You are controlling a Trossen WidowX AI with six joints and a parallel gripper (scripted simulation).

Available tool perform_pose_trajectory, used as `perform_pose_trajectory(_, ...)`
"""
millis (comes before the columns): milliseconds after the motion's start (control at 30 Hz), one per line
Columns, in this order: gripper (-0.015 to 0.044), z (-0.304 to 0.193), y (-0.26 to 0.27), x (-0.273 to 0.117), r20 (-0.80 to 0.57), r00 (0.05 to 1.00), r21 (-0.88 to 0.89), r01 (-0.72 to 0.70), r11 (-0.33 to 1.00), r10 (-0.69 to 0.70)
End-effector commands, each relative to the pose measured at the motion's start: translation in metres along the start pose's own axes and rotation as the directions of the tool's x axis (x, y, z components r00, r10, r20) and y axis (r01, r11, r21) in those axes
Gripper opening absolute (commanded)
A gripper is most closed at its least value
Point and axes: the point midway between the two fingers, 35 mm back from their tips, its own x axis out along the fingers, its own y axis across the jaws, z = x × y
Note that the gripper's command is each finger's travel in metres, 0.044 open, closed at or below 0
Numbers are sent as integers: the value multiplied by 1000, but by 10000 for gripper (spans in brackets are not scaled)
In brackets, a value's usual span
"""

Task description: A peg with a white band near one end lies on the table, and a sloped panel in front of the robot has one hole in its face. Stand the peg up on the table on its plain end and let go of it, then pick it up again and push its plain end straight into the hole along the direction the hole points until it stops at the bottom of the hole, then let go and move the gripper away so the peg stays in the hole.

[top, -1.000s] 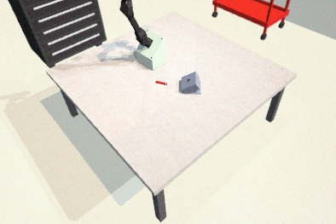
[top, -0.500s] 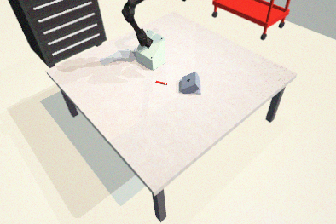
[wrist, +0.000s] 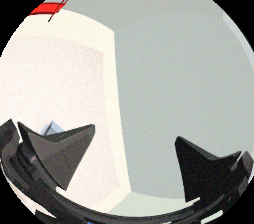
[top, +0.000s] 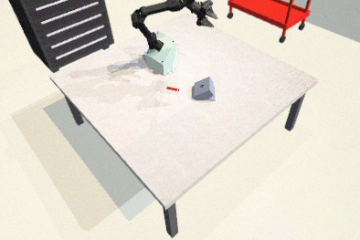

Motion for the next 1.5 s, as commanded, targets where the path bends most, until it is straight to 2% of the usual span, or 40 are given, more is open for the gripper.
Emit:
perform_pose_trajectory(0, 440, -27, 22, 20, -51, 996, 70, -70, 995, 74)
perform_pose_trajectory(333, 440, -103, 90, 58, -191, 941, 275, -223, 935, 280)
perform_pose_trajectory(667, 440, -175, 165, 69, -299, 823, 495, -299, 815, 483)
perform_pose_trajectory(1000, 440, -237, 243, 54, -360, 650, 701, -285, 654, 669)
perform_pose_trajectory(1333, 440, -283, 316, 18, -367, 439, 857, -184, 481, 820)
perform_pose_trajectory(1467, 440, -285, 321, 15, -365, 424, 865, -174, 470, 829)
